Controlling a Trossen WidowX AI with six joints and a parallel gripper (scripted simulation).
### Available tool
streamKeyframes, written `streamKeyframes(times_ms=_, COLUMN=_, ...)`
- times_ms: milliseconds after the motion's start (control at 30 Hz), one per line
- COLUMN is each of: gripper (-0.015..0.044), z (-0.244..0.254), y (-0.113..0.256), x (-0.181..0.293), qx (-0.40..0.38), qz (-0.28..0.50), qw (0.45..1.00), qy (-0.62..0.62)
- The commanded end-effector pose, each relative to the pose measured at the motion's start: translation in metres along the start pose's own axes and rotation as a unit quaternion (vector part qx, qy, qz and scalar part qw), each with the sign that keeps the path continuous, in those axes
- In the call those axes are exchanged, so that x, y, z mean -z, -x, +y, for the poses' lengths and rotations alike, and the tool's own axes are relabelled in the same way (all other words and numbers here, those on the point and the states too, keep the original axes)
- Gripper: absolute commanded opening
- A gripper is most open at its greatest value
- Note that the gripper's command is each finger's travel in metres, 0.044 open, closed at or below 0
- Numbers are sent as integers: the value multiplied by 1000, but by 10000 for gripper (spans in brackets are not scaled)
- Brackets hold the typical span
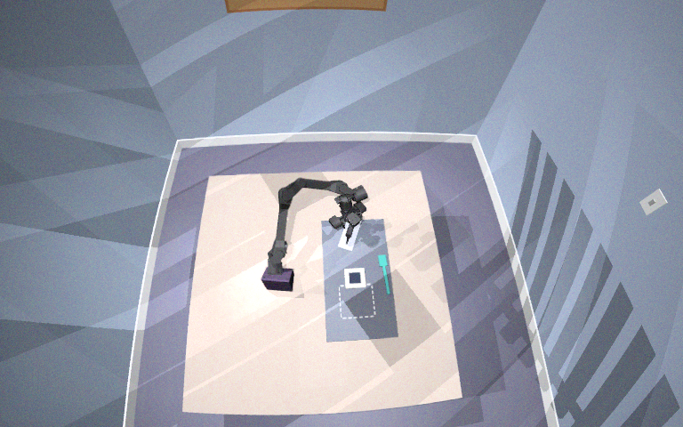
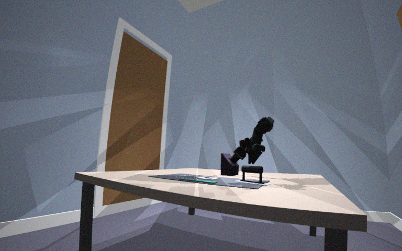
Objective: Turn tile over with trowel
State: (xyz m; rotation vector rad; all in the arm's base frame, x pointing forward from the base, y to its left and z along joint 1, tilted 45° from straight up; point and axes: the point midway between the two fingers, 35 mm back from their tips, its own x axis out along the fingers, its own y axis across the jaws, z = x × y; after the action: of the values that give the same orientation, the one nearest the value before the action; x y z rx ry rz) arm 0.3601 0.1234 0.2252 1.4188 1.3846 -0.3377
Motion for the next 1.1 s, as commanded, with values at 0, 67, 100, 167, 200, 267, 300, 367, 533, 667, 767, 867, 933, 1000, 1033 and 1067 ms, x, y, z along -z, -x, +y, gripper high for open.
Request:
streamKeyframes(times_ms=0, gripper=300, z=-1, y=-1, x=4, qx=-8, qz=-16, qw=998, qy=67)
streamKeyframes(times_ms=67, gripper=300, z=-2, y=-2, x=5, qx=-11, qz=-24, qw=995, qy=100)
streamKeyframes(times_ms=100, gripper=300, z=-2, y=-2, x=6, qx=-13, qz=-27, qw=993, qy=116)
streamKeyframes(times_ms=167, gripper=300, z=-2, y=-3, x=7, qx=-15, qz=-35, qw=988, qy=149)
streamKeyframes(times_ms=200, gripper=300, z=-3, y=-4, x=8, qx=-16, qz=-40, qw=985, qy=165)
streamKeyframes(times_ms=267, gripper=300, z=-3, y=-5, x=9, qx=-19, qz=-48, qw=979, qy=198)
streamKeyframes(times_ms=300, gripper=300, z=-3, y=-5, x=10, qx=-20, qz=-52, qw=975, qy=214)
streamKeyframes(times_ms=367, gripper=300, z=-4, y=-6, x=11, qx=-22, qz=-61, qw=967, qy=246)
streamKeyframes(times_ms=533, gripper=300, z=-6, y=-9, x=13, qx=-24, qz=-84, qw=942, qy=323)
streamKeyframes(times_ms=667, gripper=300, z=-7, y=-11, x=13, qx=-23, qz=-104, qw=917, qy=383)
streamKeyframes(times_ms=767, gripper=300, z=-8, y=-12, x=14, qx=-21, qz=-119, qw=896, qy=427)
streamKeyframes(times_ms=867, gripper=300, z=-9, y=-14, x=14, qx=-19, qz=-134, qw=873, qy=469)
streamKeyframes(times_ms=933, gripper=300, z=-10, y=-15, x=14, qx=-17, qz=-145, qw=855, qy=497)
streamKeyframes(times_ms=1000, gripper=300, z=-11, y=-15, x=15, qx=-15, qz=-155, qw=837, qy=524)
streamKeyframes(times_ms=1033, gripper=300, z=-11, y=-16, x=15, qx=-13, qz=-160, qw=828, qy=537)
streamKeyframes(times_ms=1067, gripper=300, z=-11, y=-16, x=15, qx=-12, qz=-165, qw=819, qy=550)
